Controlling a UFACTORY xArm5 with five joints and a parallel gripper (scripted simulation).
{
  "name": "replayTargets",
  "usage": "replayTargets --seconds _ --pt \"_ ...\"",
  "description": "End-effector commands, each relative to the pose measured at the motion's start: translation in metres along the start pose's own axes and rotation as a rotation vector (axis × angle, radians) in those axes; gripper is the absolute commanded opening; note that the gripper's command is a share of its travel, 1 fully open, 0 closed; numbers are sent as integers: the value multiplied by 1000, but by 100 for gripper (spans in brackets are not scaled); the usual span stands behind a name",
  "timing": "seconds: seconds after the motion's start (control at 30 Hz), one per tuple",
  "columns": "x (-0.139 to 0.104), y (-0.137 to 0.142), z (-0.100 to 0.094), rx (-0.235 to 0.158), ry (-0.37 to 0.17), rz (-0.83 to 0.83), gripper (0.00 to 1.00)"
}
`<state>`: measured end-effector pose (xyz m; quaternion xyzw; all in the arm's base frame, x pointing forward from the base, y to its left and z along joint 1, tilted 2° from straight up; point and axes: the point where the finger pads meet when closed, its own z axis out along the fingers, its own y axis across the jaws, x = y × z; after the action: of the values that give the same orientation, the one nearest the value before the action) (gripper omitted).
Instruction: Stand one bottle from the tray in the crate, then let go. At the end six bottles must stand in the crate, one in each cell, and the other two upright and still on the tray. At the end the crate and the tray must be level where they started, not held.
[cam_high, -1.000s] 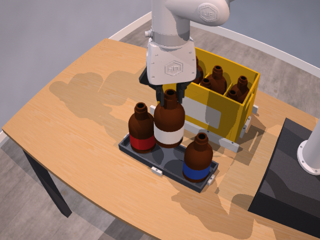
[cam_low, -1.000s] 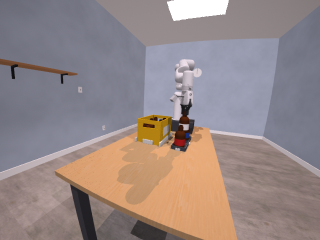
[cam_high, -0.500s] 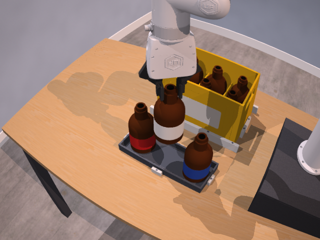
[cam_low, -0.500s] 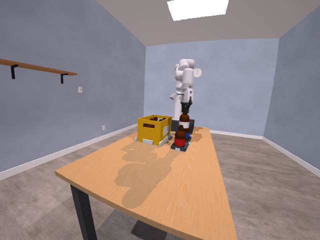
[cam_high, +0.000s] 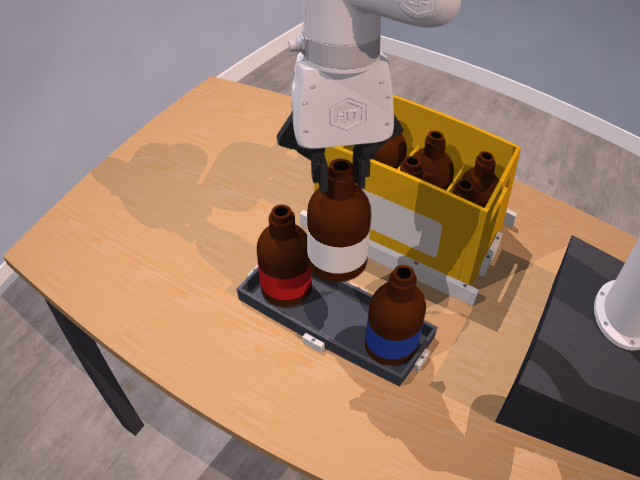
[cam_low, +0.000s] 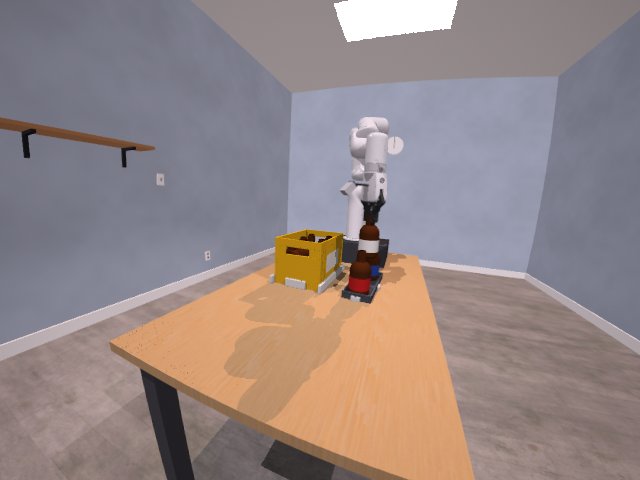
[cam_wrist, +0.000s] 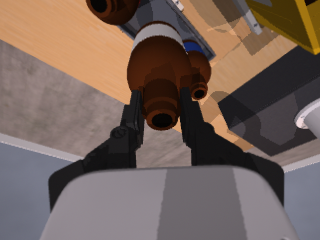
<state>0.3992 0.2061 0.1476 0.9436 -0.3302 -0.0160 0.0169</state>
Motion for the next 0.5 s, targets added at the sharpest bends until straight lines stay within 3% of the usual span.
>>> replayTargets --seconds 0.0,0.47 --pt "0 -1 -4 4 2 0 0" --pt "0 -1 -5 4 2 0 0"
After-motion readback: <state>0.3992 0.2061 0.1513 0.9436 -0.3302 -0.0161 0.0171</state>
